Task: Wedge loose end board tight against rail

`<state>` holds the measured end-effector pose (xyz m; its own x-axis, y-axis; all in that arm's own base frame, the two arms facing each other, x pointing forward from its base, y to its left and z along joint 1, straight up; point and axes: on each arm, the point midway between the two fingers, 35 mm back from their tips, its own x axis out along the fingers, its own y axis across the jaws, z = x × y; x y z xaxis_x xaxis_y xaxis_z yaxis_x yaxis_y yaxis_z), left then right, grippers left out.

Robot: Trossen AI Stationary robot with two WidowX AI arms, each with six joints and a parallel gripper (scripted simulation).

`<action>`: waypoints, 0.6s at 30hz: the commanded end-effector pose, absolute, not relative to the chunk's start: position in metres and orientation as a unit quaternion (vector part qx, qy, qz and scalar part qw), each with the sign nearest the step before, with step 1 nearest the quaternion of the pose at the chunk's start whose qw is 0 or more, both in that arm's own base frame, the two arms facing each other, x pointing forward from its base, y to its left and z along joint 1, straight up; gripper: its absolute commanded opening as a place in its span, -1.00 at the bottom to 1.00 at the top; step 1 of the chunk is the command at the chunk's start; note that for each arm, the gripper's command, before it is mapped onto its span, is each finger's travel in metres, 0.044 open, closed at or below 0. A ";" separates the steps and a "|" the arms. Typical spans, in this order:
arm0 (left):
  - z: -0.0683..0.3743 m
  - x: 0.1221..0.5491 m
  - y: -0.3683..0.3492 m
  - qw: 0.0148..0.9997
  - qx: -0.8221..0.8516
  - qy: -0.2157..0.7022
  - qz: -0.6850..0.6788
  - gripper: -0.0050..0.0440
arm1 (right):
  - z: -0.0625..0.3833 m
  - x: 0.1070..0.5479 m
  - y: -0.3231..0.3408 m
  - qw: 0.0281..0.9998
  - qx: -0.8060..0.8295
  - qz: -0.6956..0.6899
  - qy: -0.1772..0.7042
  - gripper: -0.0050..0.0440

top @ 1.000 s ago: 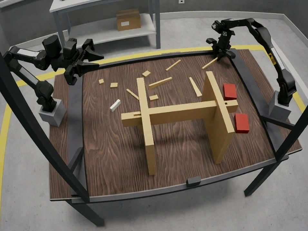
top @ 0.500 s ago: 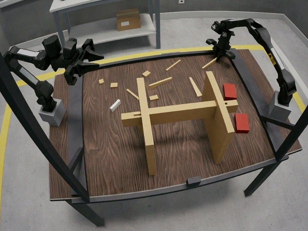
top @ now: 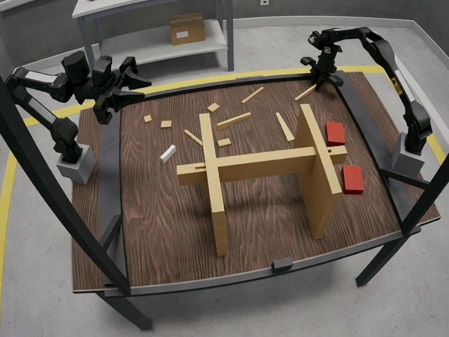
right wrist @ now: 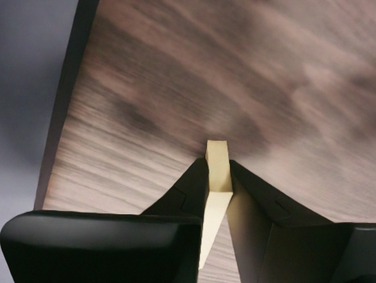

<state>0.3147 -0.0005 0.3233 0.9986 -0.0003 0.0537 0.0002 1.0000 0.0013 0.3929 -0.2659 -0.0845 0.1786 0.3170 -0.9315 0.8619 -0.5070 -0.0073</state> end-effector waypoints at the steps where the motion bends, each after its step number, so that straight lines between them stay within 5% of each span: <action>1: 0.332 0.313 0.000 0.999 0.000 -0.037 0.000 -0.06 | -0.052 0.404 -0.275 0.306 0.722 -0.480 0.393 -0.76; 18: 0.332 0.313 0.000 0.999 0.000 -0.037 0.000 -0.06 | -0.033 0.402 -0.272 0.302 0.721 -0.481 0.397 -0.76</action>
<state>0.3147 -0.0005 0.3233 0.9986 -0.0003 0.0537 0.0002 1.0000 0.0013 0.3943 -0.2672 -0.0554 0.1858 0.3109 -0.9321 0.8619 -0.5071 0.0027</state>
